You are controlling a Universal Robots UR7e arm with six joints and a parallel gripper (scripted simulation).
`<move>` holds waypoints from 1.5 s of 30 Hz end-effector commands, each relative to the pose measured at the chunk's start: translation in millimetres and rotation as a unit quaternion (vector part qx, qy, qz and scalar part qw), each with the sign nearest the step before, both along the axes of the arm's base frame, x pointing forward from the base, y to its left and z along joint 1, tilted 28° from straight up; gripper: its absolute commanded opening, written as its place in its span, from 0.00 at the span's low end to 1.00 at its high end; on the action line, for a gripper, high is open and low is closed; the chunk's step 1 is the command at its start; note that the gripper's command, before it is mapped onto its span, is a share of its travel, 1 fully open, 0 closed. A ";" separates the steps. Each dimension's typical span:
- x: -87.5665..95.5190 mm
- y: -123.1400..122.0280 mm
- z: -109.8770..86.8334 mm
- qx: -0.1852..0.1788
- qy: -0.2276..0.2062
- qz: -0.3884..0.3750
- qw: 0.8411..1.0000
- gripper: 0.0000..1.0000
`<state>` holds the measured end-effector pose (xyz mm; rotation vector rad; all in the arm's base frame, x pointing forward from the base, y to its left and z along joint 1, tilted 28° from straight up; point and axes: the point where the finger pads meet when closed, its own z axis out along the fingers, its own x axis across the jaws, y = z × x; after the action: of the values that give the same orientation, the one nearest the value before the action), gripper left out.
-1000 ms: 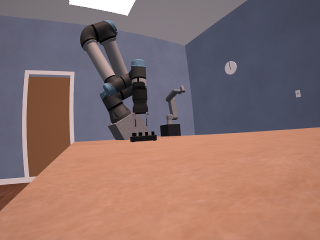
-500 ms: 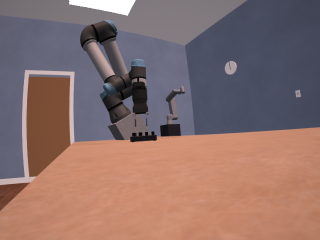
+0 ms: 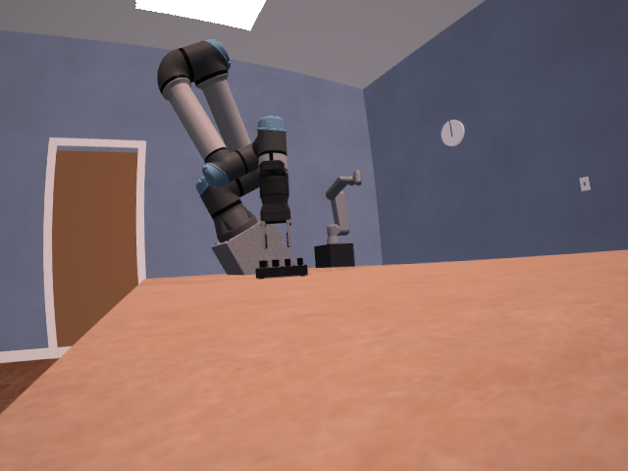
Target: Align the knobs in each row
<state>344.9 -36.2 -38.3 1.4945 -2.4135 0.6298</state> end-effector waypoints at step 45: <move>89.1 20.3 14.7 0.000 -0.001 -0.001 1.000 0.46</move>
<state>433.7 -16.1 -23.9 1.4922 -2.4157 0.6306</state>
